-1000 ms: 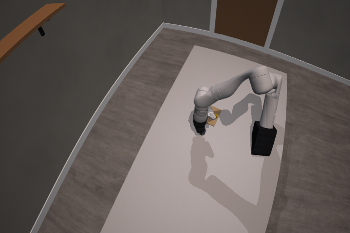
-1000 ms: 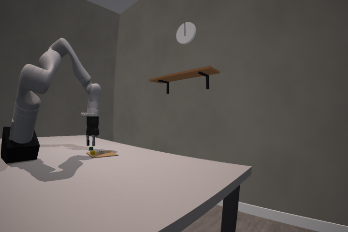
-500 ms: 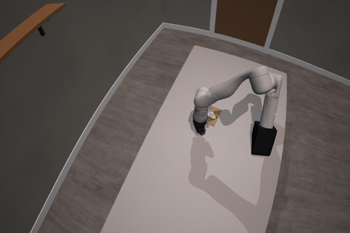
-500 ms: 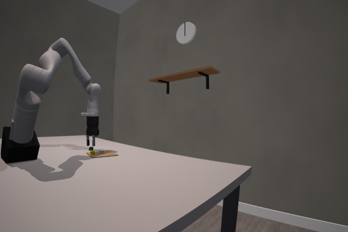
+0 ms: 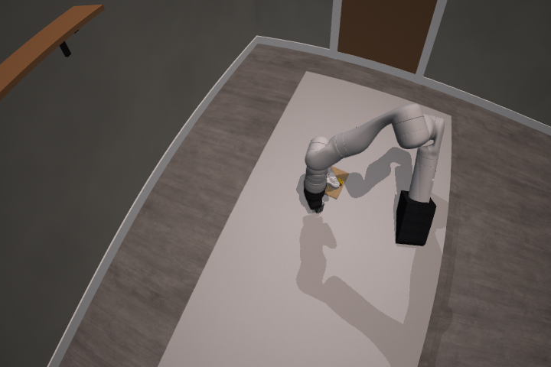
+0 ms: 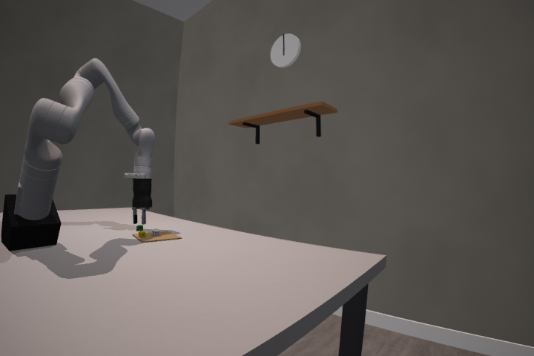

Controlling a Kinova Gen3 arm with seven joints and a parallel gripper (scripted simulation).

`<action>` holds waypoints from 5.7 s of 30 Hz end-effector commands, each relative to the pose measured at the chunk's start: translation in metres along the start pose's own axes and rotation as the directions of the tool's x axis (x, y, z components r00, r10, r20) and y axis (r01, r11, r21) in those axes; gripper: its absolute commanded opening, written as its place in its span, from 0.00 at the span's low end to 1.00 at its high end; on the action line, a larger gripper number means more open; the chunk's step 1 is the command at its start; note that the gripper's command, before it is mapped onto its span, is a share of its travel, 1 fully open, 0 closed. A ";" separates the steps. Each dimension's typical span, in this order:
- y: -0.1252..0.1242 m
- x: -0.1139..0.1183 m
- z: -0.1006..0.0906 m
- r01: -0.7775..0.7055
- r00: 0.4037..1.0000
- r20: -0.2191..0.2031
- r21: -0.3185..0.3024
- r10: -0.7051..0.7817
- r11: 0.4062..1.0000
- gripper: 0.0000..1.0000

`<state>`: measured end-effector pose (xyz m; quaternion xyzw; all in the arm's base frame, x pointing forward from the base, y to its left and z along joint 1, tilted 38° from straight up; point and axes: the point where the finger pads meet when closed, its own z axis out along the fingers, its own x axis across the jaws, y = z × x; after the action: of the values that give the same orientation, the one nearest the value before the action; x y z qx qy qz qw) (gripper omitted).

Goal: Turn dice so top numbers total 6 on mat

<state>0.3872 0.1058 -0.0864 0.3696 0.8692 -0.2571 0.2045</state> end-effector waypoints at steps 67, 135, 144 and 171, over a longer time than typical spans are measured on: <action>0.001 0.000 0.025 0.000 1.000 0.000 -0.002 0.000 1.000 0.70; 0.001 0.000 0.003 0.000 1.000 0.000 -0.002 0.000 1.000 0.40; 0.001 0.000 -0.060 0.000 1.000 0.000 -0.002 0.000 1.000 0.40; -0.029 -0.101 -0.079 -0.455 0.890 -0.004 -0.002 0.455 0.890 0.40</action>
<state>0.4090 0.1023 0.0246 0.5252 0.7836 -0.2087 0.2581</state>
